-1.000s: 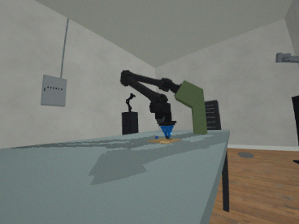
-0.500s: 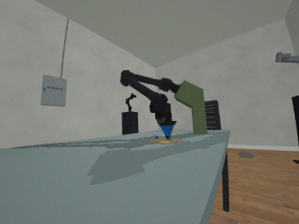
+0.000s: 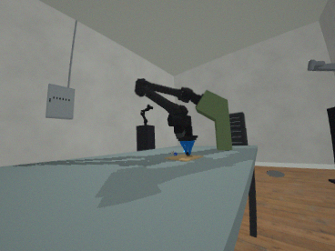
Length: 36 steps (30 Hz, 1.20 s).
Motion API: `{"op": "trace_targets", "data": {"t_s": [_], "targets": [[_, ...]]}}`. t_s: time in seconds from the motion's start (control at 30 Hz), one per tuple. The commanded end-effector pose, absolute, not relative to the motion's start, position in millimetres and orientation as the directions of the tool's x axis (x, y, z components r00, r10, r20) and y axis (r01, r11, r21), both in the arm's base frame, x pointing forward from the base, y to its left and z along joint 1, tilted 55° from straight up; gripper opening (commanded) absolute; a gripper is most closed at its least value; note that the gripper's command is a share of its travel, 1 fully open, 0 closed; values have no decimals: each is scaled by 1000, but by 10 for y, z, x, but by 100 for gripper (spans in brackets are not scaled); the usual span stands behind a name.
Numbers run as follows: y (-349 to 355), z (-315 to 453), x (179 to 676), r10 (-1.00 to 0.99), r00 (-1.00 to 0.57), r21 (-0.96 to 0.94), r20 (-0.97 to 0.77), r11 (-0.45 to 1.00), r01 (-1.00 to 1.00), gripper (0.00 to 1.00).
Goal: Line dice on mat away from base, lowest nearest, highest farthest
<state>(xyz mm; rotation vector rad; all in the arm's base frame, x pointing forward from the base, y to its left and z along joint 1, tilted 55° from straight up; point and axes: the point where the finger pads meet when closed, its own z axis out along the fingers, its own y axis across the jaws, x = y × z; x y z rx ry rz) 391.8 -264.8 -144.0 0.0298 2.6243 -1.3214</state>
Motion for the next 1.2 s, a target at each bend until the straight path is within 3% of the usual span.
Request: {"op": "trace_targets", "data": {"t_s": [0.0, 0.5, 1.0, 1.17], "targets": [[-2716, -1425, 3945, -68, -977, -795, -202, 594, 123, 11], [-2716, -1425, 3945, -68, -977, -795, -202, 594, 123, 11], [-2716, -1425, 3945, -68, -977, -795, -202, 594, 123, 30], [-2716, -1425, 3945, -68, -977, -795, -202, 594, 123, 30]]}}
